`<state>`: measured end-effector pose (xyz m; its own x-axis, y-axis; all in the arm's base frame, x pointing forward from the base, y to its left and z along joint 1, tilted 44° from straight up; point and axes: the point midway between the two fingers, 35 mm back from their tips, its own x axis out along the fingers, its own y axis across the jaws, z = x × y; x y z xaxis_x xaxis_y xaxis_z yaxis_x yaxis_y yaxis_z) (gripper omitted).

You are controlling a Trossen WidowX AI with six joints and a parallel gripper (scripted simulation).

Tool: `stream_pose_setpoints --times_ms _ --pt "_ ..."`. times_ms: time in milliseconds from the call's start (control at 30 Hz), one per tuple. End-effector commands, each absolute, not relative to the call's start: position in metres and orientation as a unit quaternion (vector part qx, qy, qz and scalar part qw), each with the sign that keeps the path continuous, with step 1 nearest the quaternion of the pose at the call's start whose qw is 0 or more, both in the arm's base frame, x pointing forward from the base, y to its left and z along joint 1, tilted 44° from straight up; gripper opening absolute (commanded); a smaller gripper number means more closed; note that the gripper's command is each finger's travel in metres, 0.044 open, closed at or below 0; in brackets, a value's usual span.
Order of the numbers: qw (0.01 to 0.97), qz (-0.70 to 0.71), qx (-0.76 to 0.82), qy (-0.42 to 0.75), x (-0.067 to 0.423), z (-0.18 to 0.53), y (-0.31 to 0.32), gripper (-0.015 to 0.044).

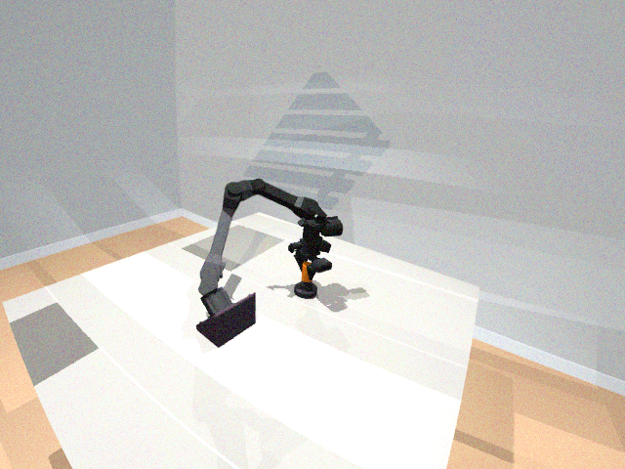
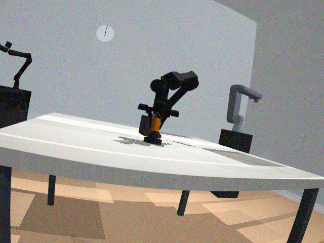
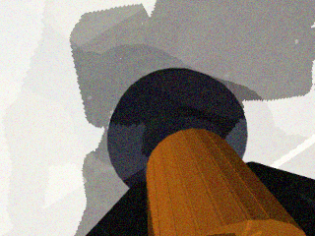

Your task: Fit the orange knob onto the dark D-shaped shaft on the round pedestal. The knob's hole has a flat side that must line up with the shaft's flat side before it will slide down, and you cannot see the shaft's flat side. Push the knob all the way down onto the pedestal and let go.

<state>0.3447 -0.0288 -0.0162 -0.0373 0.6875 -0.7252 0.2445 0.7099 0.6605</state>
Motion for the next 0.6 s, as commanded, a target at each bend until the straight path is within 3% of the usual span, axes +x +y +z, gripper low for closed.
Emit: stream_pose_setpoints --times_ms 0,567 --pt "0.608 0.182 0.336 0.696 0.345 -0.016 -0.028 0.0000" --pt "0.608 0.182 0.336 0.696 0.343 -0.027 -0.019 0.0000"
